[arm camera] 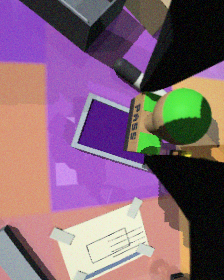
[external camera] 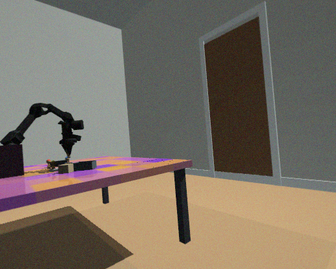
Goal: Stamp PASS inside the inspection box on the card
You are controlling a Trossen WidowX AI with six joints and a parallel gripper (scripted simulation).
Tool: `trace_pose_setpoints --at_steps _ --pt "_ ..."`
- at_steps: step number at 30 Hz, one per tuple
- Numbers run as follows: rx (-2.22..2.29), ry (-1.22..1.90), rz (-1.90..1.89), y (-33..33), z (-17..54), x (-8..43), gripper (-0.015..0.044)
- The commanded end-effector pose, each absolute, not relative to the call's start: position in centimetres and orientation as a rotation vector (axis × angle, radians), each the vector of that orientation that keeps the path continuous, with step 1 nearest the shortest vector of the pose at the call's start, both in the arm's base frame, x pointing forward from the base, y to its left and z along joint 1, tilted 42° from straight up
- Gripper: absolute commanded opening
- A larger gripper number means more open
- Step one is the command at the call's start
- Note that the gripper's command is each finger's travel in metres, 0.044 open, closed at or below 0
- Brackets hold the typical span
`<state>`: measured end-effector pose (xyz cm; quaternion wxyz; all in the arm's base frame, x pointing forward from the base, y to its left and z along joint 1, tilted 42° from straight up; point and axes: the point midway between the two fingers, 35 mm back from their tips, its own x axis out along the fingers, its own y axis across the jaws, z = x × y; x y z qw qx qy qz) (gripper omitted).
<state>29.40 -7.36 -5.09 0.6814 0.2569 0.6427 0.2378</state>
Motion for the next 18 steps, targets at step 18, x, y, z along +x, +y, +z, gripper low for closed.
trace_pose_setpoints --at_steps 18 --pt "0.578 1.447 0.54 -6.4 -6.23 29.18 0.0"
